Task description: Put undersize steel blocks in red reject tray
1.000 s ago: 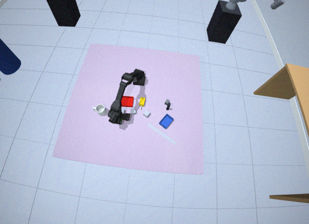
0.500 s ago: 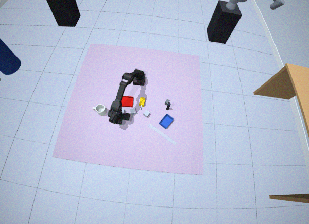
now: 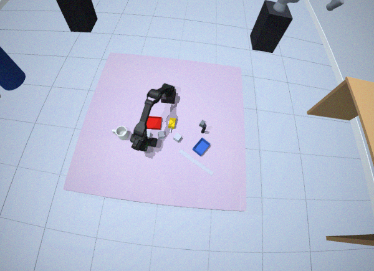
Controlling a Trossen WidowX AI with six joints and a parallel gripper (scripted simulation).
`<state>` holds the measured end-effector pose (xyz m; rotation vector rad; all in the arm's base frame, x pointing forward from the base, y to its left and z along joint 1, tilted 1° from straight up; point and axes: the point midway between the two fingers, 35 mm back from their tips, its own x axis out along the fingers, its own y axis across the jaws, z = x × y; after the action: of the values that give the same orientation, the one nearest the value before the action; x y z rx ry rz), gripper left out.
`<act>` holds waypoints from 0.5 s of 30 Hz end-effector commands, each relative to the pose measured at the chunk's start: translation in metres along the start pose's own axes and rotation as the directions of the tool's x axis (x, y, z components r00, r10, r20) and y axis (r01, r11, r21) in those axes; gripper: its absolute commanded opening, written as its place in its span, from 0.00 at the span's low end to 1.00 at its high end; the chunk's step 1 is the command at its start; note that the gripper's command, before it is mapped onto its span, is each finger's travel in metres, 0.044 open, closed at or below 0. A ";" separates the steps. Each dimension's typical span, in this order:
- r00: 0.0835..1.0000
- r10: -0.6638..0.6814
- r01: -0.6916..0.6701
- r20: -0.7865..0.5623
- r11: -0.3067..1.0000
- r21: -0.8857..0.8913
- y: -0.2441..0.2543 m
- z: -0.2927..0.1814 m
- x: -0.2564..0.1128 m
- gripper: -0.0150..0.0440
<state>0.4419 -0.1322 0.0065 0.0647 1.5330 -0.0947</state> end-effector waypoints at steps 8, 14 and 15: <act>1.000 -0.003 0.003 0.012 1.000 -0.002 0.000 0.005 -0.004 0.25; 1.000 -0.003 0.003 0.013 1.000 -0.002 0.000 0.008 -0.004 0.25; 1.000 -0.003 0.003 0.013 1.000 -0.002 0.000 0.009 -0.004 0.25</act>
<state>0.4458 -0.1325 0.0066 0.0633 1.5339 -0.0934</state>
